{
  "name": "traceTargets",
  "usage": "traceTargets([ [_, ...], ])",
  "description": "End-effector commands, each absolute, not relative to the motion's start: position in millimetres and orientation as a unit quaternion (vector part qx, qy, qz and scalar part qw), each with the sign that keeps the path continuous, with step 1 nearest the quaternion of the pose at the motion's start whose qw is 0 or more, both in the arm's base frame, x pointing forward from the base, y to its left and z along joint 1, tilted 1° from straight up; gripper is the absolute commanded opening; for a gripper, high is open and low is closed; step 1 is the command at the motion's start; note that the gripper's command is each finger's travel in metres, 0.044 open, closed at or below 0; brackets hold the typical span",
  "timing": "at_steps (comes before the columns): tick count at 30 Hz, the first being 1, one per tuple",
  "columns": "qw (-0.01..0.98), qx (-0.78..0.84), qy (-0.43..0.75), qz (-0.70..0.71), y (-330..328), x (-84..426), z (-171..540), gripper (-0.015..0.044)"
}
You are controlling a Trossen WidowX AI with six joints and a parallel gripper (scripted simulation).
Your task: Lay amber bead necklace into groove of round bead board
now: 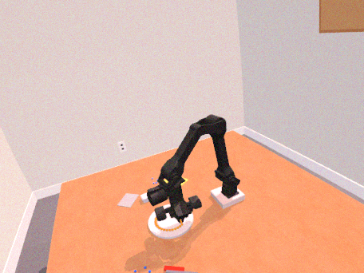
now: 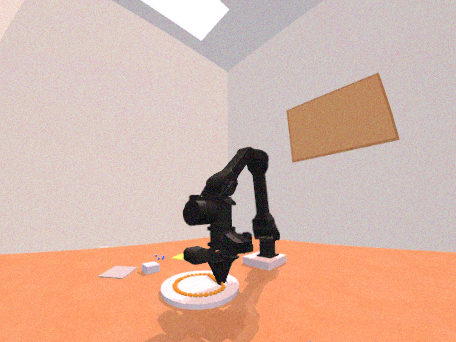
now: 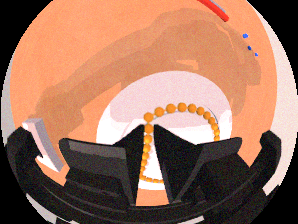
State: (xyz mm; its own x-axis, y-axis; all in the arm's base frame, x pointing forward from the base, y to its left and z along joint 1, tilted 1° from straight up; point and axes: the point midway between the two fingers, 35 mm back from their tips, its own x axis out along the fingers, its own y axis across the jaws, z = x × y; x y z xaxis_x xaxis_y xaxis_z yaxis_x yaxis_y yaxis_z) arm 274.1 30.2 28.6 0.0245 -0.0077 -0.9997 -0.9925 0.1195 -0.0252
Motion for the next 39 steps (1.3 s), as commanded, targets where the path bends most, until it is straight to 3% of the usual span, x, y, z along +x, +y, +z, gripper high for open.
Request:
traceTargets([
  [1,0.534,-0.477,0.525,0.461,30.2,274.0,28.8,0.0000],
  [29,0.533,-0.479,0.522,0.463,34.8,264.1,25.5,0.0000],
  [39,0.531,-0.480,0.522,0.464,34.6,264.2,28.6,0.0262],
])
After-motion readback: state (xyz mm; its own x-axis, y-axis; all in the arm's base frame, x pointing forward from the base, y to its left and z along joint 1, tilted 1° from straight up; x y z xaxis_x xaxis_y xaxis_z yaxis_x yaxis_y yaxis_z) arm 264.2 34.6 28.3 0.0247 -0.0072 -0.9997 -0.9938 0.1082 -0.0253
